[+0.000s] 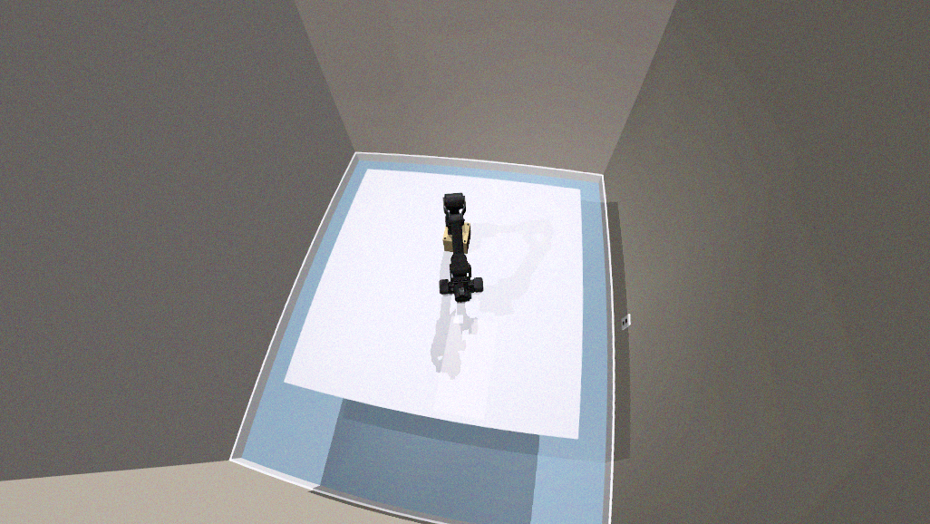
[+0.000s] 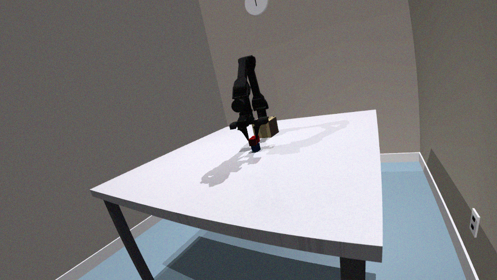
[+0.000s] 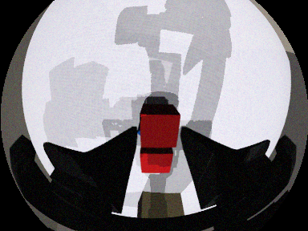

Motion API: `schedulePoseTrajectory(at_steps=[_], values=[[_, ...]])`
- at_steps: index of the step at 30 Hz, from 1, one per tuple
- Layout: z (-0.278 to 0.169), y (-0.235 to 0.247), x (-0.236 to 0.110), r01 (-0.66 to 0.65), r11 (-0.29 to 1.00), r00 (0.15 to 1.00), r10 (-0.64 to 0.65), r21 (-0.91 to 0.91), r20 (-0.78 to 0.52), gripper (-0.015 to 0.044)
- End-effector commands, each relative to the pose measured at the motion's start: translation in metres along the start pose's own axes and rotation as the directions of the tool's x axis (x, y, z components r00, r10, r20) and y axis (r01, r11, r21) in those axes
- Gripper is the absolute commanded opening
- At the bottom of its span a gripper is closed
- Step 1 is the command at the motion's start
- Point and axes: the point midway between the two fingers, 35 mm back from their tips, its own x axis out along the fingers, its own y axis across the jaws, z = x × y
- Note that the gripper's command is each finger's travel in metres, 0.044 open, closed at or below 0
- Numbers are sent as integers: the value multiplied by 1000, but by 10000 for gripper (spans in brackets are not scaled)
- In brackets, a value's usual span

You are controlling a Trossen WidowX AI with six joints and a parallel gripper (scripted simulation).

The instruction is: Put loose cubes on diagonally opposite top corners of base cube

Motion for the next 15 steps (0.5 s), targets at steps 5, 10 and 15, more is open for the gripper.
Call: schedulePoseTrajectory(at_steps=[5, 10, 15], values=[[2, 0, -14, -1, 1000, 1000, 1, -1, 8, 205], [2, 0, -22, -1, 1000, 1000, 1, -1, 8, 205], [2, 0, -30, 0, 1000, 1000, 0, -1, 8, 205]])
